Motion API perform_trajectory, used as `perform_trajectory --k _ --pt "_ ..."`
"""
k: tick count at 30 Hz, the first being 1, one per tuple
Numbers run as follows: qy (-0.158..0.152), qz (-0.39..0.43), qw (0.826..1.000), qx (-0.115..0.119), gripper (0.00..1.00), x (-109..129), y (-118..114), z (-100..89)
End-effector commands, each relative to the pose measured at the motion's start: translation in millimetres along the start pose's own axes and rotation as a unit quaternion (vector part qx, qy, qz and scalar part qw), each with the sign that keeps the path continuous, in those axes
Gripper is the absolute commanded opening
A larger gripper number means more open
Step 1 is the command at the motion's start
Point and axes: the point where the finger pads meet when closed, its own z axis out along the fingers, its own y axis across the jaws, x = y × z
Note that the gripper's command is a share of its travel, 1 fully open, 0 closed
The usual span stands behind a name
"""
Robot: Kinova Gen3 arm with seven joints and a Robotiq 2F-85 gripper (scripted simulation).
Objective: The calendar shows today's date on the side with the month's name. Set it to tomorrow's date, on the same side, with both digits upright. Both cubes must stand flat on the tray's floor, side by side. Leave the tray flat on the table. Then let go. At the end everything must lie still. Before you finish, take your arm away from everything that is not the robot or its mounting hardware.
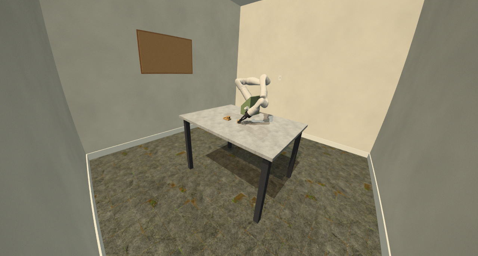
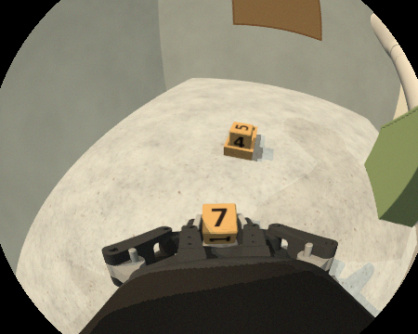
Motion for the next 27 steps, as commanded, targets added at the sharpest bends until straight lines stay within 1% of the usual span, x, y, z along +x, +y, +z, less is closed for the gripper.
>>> perform_trajectory --k 1,19,23,27 --pt "-0.001 0.000 1.000 0.001 0.28 0.3 -0.5 -0.9" --pt "-0.001 0.000 1.000 0.001 0.28 0.7 -0.5 -1.3" --pt "-0.001 0.000 1.000 0.001 0.28 2.0 -0.5 -2.6" --pt "-0.001 0.000 1.000 0.001 0.28 8.1 -0.5 -8.7"
